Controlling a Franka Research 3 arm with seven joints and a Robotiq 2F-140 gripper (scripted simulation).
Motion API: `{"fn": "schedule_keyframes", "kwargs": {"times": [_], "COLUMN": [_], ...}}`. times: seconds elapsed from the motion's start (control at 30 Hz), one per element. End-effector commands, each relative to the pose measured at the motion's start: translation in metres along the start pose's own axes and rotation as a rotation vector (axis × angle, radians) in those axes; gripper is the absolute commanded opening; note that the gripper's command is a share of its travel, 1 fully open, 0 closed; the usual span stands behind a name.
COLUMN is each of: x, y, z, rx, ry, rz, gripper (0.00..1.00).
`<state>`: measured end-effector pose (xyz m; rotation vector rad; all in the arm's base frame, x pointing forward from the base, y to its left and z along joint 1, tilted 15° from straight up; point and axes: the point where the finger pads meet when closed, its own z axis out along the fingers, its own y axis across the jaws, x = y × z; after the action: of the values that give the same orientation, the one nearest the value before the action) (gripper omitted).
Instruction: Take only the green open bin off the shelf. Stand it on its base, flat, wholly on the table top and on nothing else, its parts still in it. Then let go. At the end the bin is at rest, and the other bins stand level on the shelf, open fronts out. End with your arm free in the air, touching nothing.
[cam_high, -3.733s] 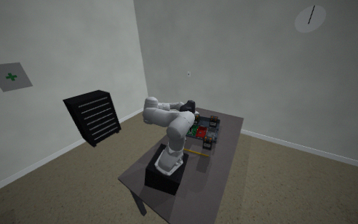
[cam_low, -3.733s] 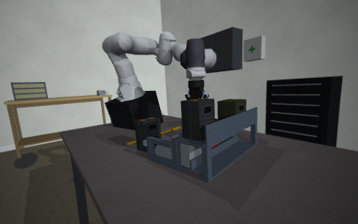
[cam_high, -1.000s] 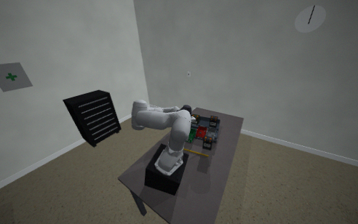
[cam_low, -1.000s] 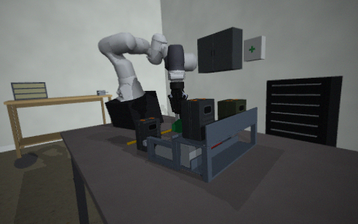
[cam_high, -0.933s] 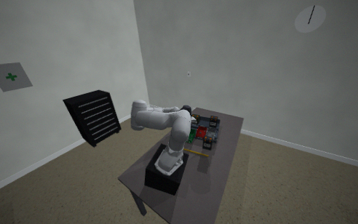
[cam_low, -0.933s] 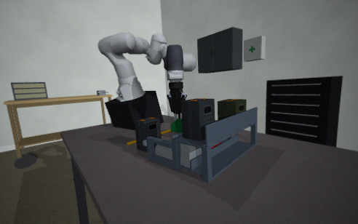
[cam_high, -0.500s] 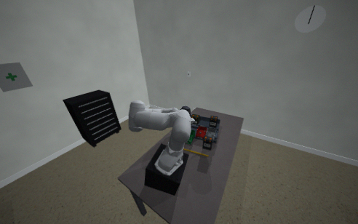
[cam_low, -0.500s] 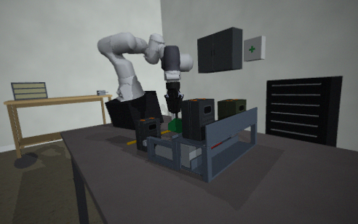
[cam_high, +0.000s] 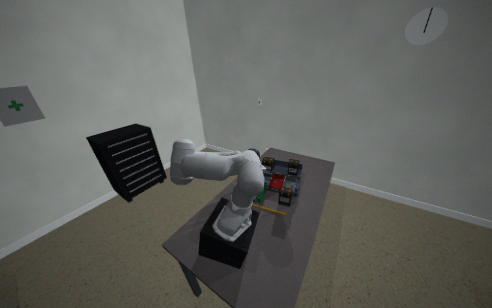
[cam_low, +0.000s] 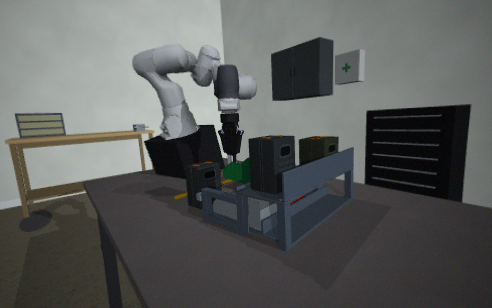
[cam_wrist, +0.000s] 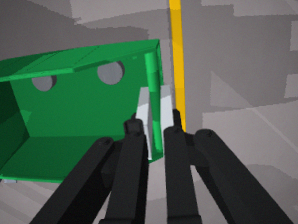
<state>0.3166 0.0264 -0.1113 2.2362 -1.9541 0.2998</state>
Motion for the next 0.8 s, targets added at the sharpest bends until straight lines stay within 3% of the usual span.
{"fn": "schedule_keyframes", "kwargs": {"times": [0.0, 0.23, 0.77], "x": [0.001, 0.001, 0.001], "y": [-0.001, -0.015, -0.013], "z": [-0.001, -0.001, -0.001], "rx": [0.008, 0.008, 0.008], "ry": [0.001, 0.001, 0.0], "rz": [0.01, 0.01, 0.01], "gripper": [0.0, 0.0, 0.0]}}
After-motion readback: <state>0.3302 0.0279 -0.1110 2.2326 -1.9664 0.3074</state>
